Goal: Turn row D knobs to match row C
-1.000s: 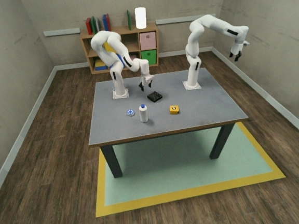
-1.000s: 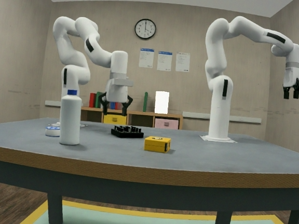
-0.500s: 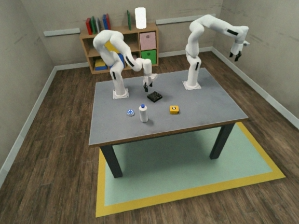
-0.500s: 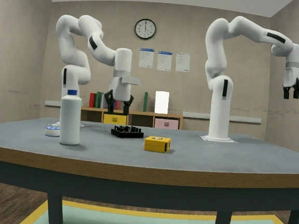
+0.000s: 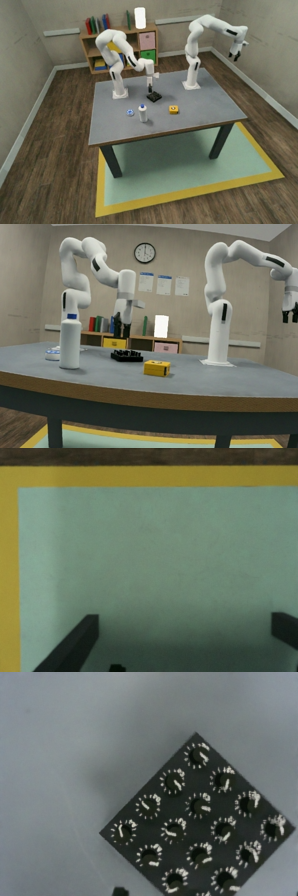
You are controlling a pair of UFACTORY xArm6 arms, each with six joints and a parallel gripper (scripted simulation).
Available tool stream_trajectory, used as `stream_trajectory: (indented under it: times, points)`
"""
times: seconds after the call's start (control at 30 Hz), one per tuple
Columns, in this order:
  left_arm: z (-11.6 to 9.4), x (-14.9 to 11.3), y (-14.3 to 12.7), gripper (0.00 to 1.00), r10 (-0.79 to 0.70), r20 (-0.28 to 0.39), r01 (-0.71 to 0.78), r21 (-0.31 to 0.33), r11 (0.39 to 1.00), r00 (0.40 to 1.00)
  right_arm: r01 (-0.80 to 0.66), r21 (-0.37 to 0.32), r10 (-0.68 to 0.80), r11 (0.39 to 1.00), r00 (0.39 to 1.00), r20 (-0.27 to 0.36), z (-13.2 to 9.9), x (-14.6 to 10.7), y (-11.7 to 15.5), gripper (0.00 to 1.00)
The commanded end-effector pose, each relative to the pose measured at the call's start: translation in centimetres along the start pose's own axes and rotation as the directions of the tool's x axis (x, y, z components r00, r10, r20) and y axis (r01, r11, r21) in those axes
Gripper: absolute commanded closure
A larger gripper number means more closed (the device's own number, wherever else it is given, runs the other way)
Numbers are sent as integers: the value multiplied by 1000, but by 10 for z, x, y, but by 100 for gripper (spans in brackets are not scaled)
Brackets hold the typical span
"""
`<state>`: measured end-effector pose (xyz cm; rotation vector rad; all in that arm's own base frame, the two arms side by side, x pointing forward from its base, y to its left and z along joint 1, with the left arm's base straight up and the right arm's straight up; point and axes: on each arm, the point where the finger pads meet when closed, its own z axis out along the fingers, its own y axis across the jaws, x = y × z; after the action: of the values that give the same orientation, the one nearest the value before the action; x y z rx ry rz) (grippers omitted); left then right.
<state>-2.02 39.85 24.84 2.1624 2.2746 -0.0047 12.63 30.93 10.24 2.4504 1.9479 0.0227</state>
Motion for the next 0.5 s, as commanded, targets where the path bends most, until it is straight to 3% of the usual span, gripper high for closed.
stream_trajectory:
  times: [0.0, 0.3, 0.47]
  points:
    - [-2, 1, 0, 0, 0, -4, 0, 0, 1000, 1000, 155, 17, -155, 988, 988, -2, -3, 12, 8, 0]
    - [-2, 1, 0, 0, 0, -4, 0, 0, 1000, 1000, 333, 16, -333, 943, 943, -5, -4, 24, 19, 0]
    - [-2, 1, 0, 0, 0, -4, 0, 0, 1000, 1000, 487, 15, -486, 874, 874, -8, -4, 36, 29, 0]
